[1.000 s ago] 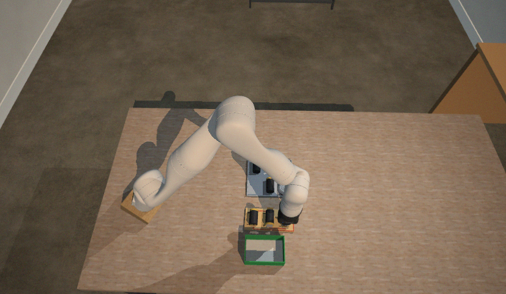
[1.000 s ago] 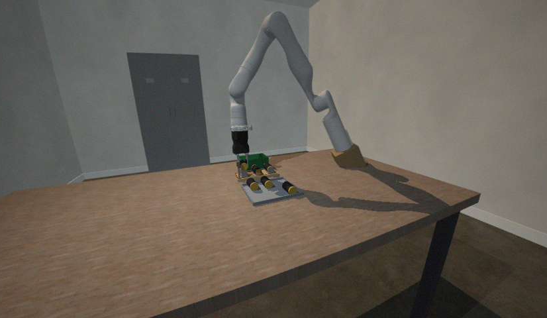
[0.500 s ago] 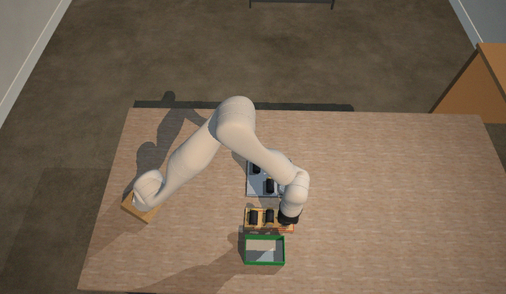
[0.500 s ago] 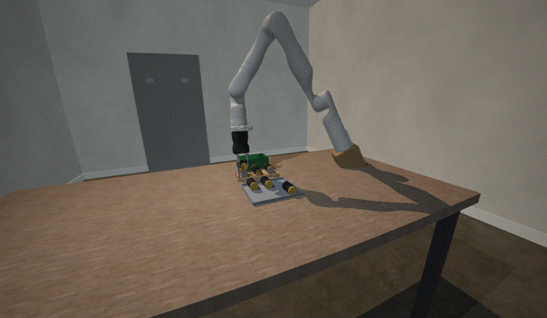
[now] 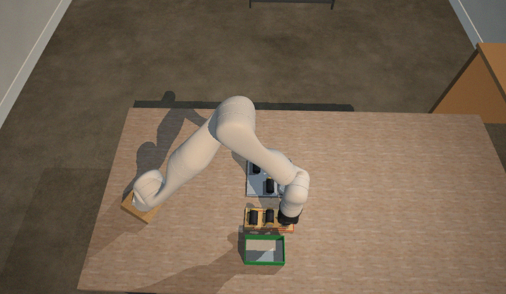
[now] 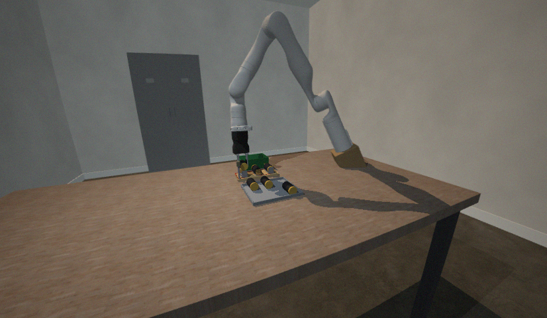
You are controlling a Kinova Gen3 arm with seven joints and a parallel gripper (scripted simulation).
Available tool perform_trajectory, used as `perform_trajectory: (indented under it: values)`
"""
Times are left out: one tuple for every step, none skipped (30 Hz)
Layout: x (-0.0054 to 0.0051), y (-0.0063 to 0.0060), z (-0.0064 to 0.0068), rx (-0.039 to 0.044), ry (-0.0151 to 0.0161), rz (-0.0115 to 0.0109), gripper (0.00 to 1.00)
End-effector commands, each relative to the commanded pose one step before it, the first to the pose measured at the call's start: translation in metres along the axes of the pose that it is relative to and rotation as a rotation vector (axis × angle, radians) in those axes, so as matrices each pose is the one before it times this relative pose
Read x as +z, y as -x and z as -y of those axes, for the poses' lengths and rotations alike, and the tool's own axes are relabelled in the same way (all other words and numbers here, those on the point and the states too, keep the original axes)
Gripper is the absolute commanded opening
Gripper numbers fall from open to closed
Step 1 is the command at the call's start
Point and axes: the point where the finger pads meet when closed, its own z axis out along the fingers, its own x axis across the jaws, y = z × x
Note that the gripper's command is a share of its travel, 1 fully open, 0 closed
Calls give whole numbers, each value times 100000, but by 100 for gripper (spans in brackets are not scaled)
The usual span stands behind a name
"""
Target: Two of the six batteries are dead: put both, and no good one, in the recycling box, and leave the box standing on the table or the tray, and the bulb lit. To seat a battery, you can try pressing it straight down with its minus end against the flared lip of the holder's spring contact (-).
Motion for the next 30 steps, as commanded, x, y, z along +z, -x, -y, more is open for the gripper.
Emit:
perform_trajectory:
  values:
    - [-35, -52, 7, 18, -57, -143, 57]
    - [27, 0, 0, 0, 0, 0, 57]
    - [42, 0, 0, 0, 0, 0, 57]
    - [58, 0, 0, 0, 0, 0, 57]
    - [75, 0, 0, 0, 0, 0, 57]
    - [92, 0, 0, 0, 0, 0, 57]
    - [109, 1, -1, 1, 0, 1, 57]
    - [125, 0, 0, -1, 0, -1, 57]
    - [140, 0, 0, -1, 0, 0, 57]
    - [153, 1, 0, 1, 0, 1, 57]
    - [165, 0, 0, -1, 0, 0, 57]
    - [174, 0, 0, 0, 0, 0, 57]
    - [0, 0, 0, 0, 0, 0, 57]
    - [0, 0, 0, 0, 0, 0, 57]
    - [180, 1, -1, 2, 0, 1, 57]
    - [184, -1, 1, -2, 0, -1, 57]
    - [184, 0, 0, 1, 0, 1, 57]
    - [182, 0, 0, 0, 0, 0, 57]
    - [177, 0, 0, 0, 0, 0, 57]
    - [170, 1, -1, 2, 0, 1, 57]
    - [159, -1, 1, -2, 0, -1, 57]
    - [147, 0, 0, 0, 0, 0, 57]
    - [132, 1, -1, 2, 0, 1, 57]
    - [116, -1, 0, -1, 0, -1, 57]
    - [98, 0, 0, 0, 0, 0, 57]
    - [80, 0, 0, 0, 0, 0, 57]
    - [62, 0, 0, 0, 0, 0, 57]
    - [45, 0, 0, 0, 0, 0, 57]
    - [29, 0, 0, 0, 0, 0, 57]
    - [0, 0, 0, 0, 0, 0, 57]
